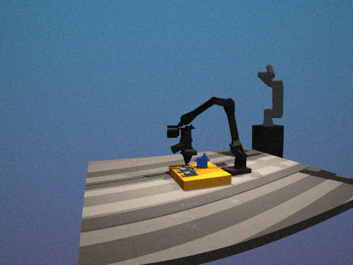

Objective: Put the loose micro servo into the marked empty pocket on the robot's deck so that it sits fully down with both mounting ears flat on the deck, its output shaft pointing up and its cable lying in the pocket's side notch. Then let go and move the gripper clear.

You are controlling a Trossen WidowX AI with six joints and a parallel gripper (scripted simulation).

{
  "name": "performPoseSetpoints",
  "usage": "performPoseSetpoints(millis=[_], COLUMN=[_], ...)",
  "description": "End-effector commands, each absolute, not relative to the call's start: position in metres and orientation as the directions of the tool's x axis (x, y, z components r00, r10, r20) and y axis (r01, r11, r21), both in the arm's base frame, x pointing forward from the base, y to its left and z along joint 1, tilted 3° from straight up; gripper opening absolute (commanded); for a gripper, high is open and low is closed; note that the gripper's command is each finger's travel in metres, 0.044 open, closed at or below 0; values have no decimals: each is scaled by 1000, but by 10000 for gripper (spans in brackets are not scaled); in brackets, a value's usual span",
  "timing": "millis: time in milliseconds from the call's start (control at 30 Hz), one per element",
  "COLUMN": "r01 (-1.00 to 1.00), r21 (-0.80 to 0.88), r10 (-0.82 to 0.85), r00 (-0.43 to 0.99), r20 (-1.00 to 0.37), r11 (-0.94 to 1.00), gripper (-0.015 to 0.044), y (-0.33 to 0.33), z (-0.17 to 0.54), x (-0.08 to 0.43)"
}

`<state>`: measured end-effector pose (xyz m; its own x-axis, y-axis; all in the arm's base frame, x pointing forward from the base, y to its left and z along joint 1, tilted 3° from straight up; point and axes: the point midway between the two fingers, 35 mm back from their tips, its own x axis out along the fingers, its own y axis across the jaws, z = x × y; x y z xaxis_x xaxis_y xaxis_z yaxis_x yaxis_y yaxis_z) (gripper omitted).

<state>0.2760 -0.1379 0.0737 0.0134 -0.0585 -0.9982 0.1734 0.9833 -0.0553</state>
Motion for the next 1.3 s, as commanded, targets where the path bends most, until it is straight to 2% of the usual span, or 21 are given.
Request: performPoseSetpoints(millis=[0,1267], r01=[174,174], r21=[-59,-52], r10=[-61,-55], r00=[10,11], r20=[-998,-998], r11=[983,983], gripper=[0,0], y=[-133,-70], z=[72,68], x=[277,288])
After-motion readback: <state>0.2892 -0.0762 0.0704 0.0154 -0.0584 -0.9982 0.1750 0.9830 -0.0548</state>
